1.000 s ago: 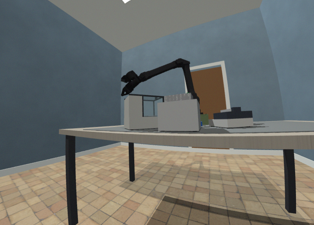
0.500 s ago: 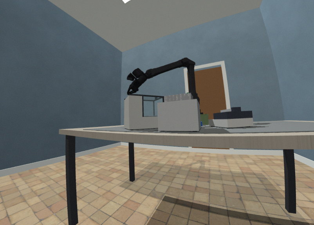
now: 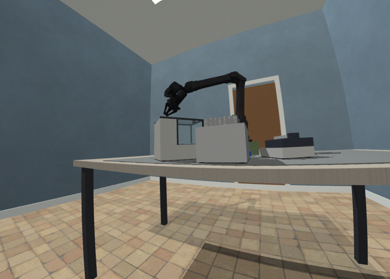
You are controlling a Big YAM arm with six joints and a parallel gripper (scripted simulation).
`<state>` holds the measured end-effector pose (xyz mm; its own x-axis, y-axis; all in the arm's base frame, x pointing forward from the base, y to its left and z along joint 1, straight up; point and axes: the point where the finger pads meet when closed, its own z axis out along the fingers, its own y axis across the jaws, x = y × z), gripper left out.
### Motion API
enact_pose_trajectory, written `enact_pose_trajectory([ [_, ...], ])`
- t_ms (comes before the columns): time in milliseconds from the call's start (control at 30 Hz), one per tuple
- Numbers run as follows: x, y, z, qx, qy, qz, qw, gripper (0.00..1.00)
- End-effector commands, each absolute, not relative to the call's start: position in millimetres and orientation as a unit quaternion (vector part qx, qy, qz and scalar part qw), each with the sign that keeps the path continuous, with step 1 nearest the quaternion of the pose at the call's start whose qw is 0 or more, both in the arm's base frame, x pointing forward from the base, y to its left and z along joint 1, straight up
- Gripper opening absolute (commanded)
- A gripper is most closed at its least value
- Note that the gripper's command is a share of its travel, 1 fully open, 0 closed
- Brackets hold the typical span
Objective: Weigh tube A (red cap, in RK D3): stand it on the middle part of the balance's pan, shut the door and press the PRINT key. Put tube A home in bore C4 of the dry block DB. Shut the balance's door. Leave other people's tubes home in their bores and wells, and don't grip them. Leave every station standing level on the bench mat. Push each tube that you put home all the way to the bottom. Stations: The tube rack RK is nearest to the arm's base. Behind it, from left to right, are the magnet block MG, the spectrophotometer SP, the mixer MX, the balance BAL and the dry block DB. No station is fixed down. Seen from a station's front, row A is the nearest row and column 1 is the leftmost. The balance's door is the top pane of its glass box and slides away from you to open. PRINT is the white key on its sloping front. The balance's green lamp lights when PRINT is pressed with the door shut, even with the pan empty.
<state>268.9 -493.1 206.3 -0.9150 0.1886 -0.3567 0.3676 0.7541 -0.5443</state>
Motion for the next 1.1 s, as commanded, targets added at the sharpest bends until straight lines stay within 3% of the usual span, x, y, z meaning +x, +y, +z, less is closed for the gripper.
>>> enact_pose_trajectory([
  [0,278.4,-471.1,228.3,0.076,0.94,-0.307,0.129,0.3],
  [1067,314.0,-328.1,219.4,-0.31,0.947,-0.073,0.032,0.3],
])
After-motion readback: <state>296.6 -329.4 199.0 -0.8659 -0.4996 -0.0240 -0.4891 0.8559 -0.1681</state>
